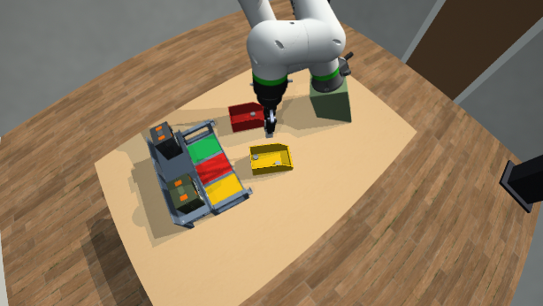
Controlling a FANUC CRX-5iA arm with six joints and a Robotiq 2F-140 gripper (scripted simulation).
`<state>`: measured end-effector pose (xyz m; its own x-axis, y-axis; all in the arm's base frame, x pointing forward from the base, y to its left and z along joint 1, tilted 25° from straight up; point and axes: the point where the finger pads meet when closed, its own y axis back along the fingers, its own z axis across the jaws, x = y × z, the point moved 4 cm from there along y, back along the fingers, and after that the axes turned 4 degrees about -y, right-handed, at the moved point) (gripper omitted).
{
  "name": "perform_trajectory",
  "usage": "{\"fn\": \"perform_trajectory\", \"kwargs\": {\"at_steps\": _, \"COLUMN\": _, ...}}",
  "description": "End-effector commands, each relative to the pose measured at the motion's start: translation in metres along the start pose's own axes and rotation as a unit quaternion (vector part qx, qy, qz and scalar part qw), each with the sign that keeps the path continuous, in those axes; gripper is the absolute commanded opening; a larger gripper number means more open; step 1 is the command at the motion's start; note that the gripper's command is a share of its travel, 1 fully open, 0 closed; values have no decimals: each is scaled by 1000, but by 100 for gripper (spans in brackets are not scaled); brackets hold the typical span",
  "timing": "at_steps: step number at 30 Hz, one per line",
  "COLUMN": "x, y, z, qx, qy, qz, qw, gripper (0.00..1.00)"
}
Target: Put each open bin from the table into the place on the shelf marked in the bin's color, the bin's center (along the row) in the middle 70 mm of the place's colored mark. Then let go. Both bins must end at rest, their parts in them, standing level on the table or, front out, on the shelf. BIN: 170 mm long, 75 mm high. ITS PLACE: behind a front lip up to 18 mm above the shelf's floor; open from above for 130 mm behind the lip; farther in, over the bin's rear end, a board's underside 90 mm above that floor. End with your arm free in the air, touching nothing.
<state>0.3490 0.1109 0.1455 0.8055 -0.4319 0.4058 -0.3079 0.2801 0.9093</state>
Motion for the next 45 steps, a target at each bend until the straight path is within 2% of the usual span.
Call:
{"fn": "perform_trajectory", "kwargs": {"at_steps": 1, "x": 0, "y": 0, "z": 0, "qx": 0, "qy": 0, "qz": 0, "qw": 1000, "gripper": 15}}
{"fn": "perform_trajectory", "kwargs": {"at_steps": 16, "x": 0, "y": -14, "z": 0, "qx": 1, "qy": 0, "qz": 0, "qw": 1000, "gripper": 15}}
{"fn": "perform_trajectory", "kwargs": {"at_steps": 31, "x": 0, "y": -45, "z": -1, "qx": 1, "qy": 0, "qz": 0, "qw": 1000, "gripper": 15}}
{"fn": "perform_trajectory", "kwargs": {"at_steps": 45, "x": -1, "y": -63, "z": -1, "qx": 1, "qy": 0, "qz": 0, "qw": 1000, "gripper": 15}}
